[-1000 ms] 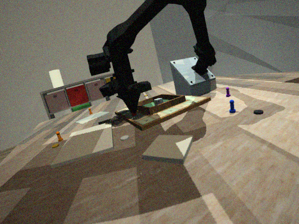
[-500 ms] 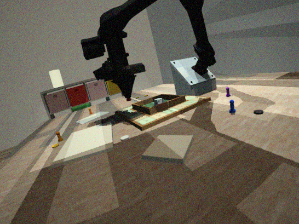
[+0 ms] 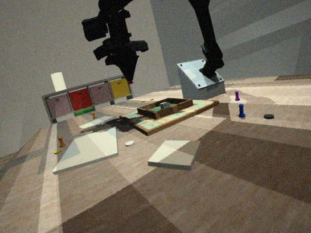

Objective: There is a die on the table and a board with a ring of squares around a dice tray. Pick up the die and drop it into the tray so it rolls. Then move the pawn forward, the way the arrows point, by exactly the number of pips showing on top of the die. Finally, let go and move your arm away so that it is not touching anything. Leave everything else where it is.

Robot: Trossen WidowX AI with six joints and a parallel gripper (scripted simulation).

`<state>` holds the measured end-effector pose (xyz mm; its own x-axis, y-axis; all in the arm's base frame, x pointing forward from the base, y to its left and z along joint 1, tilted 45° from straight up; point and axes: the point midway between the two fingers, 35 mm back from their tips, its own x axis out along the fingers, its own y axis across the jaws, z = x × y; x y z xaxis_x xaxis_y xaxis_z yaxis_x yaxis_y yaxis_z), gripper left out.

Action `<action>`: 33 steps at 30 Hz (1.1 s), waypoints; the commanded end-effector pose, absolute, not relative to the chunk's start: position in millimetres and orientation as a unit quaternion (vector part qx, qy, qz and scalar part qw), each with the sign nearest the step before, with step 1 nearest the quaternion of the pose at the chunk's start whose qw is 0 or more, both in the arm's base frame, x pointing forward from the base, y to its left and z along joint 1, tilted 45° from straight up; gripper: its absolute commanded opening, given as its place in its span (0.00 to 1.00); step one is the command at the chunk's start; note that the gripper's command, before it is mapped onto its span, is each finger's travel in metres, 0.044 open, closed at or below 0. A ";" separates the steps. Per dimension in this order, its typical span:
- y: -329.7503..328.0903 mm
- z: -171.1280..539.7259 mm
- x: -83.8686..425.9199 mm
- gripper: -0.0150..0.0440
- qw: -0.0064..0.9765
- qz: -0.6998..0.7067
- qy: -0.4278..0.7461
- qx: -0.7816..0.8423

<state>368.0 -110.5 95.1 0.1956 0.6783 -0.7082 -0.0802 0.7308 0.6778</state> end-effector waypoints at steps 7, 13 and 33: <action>-65.9 99.6 366.8 0.25 0.727 0.261 0.583 0.253; -38.7 100.3 363.1 0.25 0.727 0.262 0.582 0.252; 20.7 93.2 351.5 0.25 0.726 0.266 0.580 0.257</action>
<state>351.8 11.5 99.8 0.1909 0.6774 -0.7105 -0.0920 0.7329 0.6741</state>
